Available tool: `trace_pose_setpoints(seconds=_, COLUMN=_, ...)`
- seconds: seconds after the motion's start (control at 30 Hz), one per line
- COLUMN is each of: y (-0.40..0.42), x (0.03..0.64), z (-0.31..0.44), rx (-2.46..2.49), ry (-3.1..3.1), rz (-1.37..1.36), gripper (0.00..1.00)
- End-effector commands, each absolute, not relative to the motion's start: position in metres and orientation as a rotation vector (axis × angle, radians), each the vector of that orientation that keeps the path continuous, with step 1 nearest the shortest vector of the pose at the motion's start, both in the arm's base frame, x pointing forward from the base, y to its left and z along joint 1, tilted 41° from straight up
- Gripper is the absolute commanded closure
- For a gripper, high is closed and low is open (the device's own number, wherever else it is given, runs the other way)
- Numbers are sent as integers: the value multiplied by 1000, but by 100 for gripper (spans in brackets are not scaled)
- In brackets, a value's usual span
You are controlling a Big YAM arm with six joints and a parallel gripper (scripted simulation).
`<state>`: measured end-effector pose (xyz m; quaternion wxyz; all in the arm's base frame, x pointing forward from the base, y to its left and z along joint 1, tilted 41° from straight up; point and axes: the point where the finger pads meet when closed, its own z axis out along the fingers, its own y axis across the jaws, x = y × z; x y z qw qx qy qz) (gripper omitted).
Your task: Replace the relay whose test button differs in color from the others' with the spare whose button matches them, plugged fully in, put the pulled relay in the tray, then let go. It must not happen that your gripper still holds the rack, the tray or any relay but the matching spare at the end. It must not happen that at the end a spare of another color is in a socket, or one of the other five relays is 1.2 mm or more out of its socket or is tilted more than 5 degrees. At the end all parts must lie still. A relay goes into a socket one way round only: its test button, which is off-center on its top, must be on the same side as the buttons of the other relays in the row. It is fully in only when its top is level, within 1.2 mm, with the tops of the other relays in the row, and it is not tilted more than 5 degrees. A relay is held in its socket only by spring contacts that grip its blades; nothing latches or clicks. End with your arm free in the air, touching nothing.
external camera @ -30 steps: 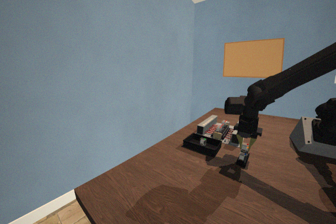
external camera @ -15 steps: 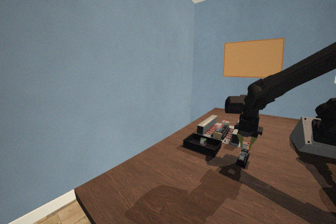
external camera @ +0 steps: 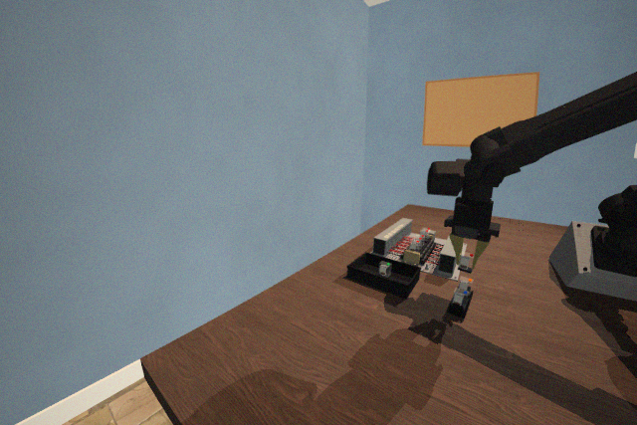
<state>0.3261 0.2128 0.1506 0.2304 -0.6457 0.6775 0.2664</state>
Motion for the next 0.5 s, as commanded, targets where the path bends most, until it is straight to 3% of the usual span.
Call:
trace_pose_setpoints(seconds=0.0, y=205, x=339, z=172, rx=-1768, ry=1832, rz=701, gripper=100)
trace_pose_setpoints(seconds=0.47, y=204, x=334, z=176, rx=-1785, ry=1827, rz=712, gripper=100)
